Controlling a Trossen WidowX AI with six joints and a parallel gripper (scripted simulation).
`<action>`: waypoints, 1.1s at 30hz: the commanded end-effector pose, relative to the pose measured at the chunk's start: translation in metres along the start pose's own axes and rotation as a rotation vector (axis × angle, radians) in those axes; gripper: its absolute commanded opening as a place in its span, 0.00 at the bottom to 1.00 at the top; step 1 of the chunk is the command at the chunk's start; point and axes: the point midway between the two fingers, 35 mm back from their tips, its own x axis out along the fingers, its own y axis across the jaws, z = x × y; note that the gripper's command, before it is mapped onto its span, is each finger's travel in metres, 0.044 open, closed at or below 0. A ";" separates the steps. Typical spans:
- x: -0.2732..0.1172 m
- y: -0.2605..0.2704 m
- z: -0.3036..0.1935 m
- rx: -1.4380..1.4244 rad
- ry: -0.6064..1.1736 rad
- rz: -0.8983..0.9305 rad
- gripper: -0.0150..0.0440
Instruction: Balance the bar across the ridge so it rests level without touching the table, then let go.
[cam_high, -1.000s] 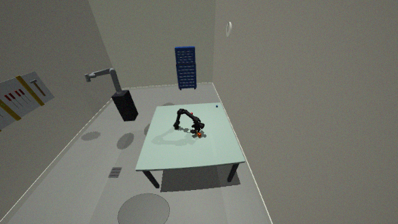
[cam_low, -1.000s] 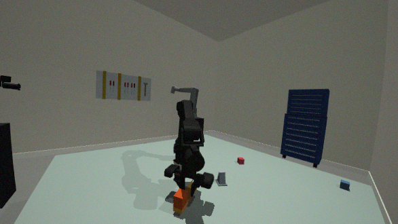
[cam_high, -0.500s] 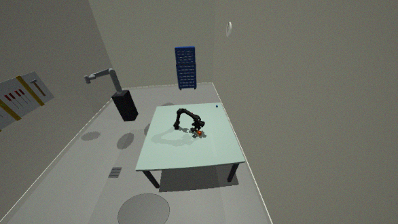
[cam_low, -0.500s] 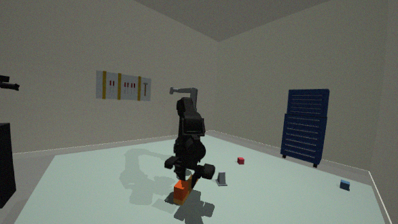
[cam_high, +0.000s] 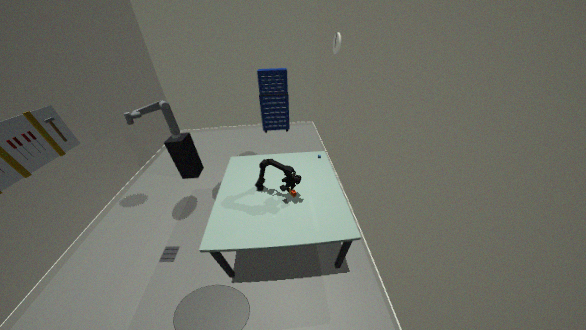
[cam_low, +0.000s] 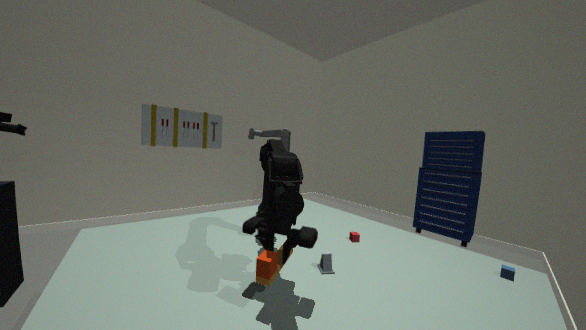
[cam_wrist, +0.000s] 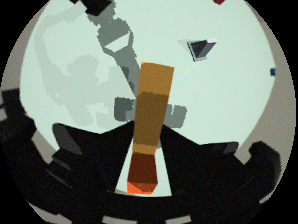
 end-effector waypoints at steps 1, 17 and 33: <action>-0.015 0.001 0.000 -0.003 0.018 -0.007 0.25; -0.019 -0.031 0.034 -0.103 0.015 -0.009 0.25; -0.020 -0.066 0.087 -0.245 0.011 -0.012 0.25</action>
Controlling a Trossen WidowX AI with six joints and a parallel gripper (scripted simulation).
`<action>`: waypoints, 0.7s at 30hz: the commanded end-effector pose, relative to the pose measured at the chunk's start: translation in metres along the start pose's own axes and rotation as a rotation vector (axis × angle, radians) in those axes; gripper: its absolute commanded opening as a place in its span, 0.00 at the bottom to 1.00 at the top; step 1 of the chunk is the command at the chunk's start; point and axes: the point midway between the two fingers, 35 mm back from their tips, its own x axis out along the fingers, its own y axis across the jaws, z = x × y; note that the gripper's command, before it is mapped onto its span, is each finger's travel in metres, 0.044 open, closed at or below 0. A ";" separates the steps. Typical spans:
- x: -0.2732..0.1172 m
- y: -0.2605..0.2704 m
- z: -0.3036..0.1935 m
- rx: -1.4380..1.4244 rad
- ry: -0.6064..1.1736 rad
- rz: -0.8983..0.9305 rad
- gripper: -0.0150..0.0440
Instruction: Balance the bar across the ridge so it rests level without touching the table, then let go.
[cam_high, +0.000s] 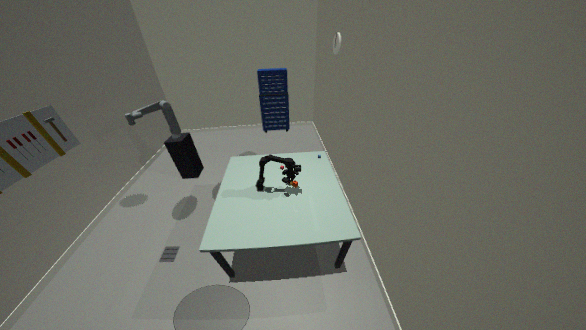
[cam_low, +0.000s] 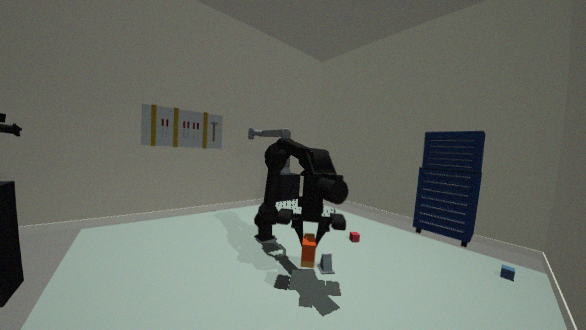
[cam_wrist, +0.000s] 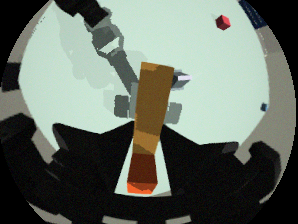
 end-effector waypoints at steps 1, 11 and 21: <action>-0.004 -0.009 0.011 -0.029 0.012 -0.007 0.25; -0.004 -0.031 0.043 -0.121 0.009 -0.009 0.25; -0.004 -0.047 0.078 -0.215 0.007 -0.010 0.25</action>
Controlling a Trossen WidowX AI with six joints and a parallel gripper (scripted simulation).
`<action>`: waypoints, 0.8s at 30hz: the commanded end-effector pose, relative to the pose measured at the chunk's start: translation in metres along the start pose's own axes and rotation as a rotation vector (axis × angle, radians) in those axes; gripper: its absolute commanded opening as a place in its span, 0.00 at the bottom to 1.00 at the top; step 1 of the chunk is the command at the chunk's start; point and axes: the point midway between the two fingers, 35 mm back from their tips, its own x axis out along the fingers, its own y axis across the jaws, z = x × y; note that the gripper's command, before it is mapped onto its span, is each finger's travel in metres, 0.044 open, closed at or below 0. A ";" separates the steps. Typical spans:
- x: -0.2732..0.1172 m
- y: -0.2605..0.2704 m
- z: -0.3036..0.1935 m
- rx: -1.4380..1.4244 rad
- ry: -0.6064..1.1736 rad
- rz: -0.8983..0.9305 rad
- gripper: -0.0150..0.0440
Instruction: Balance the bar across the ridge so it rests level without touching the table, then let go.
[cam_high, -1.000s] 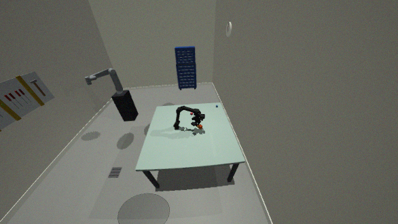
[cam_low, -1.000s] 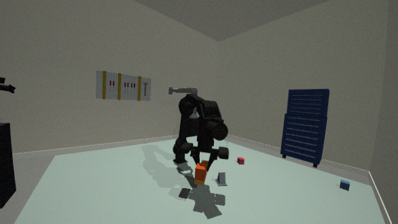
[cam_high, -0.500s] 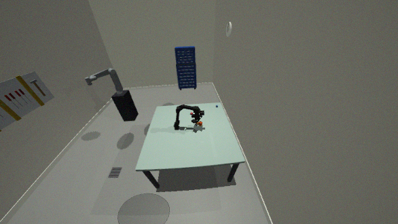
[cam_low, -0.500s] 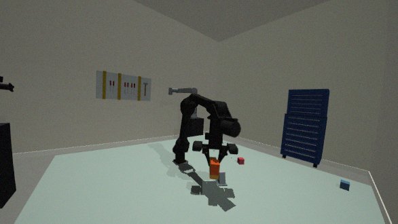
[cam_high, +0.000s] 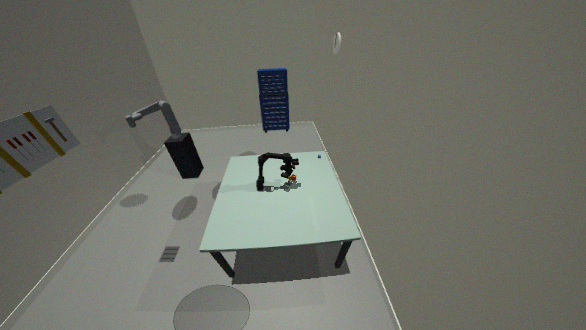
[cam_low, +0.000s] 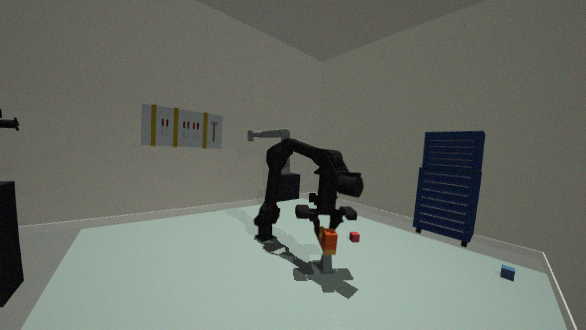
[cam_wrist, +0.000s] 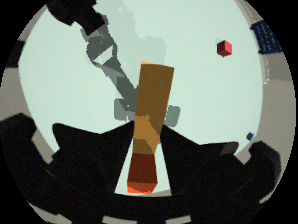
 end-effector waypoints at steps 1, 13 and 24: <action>-0.003 -0.007 0.012 -0.030 0.011 -0.007 0.25; 0.001 -0.017 0.034 -0.095 0.009 -0.008 0.25; 0.018 -0.018 0.035 -0.097 0.009 -0.008 0.25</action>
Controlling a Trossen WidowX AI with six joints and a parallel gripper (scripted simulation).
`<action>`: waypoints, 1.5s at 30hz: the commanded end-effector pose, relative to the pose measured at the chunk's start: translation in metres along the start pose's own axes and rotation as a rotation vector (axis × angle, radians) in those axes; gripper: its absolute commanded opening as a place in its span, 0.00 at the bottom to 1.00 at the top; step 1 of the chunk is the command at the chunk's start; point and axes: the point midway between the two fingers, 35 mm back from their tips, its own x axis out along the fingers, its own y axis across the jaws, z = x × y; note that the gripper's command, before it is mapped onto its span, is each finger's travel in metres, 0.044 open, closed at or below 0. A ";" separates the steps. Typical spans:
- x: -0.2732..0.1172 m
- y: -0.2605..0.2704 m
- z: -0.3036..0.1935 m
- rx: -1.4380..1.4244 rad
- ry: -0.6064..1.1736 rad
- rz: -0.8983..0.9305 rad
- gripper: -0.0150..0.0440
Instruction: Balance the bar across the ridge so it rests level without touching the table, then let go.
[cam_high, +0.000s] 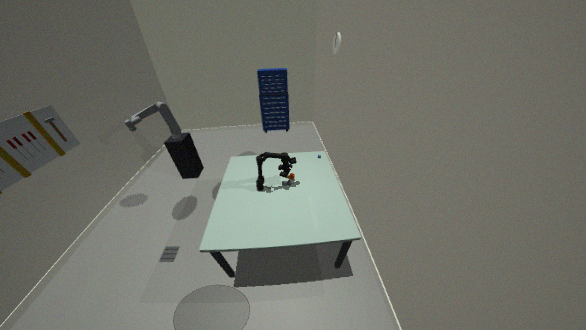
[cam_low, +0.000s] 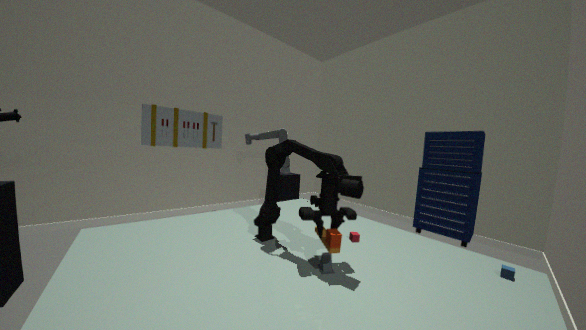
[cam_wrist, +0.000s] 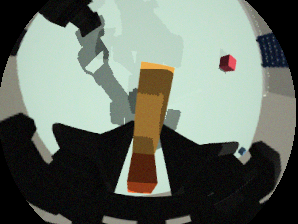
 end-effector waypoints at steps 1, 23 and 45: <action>0.004 0.000 0.000 0.002 0.005 -0.004 0.25; 0.025 0.002 0.000 -0.001 0.005 -0.004 0.25; 0.026 0.002 0.000 -0.001 0.005 -0.004 0.25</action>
